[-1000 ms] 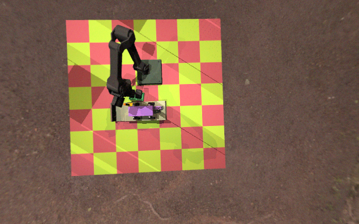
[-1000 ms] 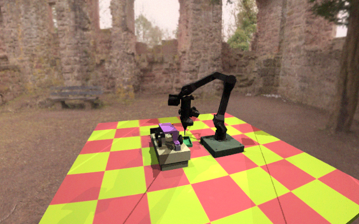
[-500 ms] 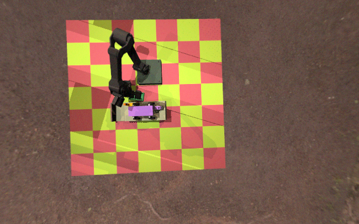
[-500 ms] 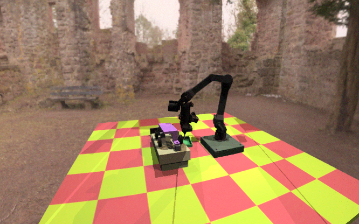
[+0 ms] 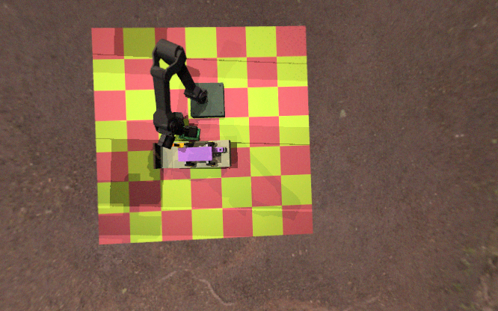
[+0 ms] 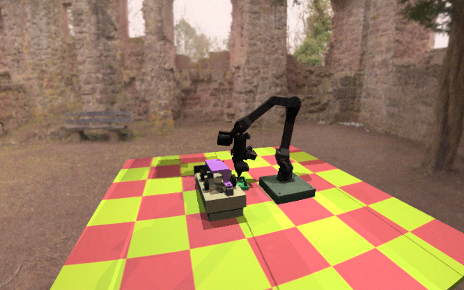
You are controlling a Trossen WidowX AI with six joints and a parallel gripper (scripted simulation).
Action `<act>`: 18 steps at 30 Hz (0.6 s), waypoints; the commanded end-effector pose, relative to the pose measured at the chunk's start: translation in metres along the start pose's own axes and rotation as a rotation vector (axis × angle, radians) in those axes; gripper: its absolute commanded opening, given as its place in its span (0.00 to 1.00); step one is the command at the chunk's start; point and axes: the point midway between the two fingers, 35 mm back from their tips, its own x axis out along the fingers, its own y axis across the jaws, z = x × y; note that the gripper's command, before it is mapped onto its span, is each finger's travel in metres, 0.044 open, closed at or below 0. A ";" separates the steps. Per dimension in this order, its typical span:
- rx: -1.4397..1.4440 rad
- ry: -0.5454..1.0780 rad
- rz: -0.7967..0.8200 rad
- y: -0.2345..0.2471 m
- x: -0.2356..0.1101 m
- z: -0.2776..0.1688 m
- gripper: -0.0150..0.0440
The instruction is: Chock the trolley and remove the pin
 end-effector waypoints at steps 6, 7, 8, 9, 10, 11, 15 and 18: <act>0.006 0.000 0.003 -0.006 0.001 0.000 0.58; 0.006 0.000 0.003 -0.007 0.002 0.000 0.58; 0.006 0.000 0.002 -0.007 0.002 0.000 0.58; 0.006 0.000 0.002 -0.008 0.002 0.000 0.58; 0.006 0.000 0.002 -0.009 0.002 0.000 0.58; 0.006 0.000 0.002 -0.010 0.002 0.000 0.58; 0.006 0.000 0.002 -0.012 0.003 0.000 0.58; 0.006 0.000 0.002 -0.014 0.003 0.000 0.58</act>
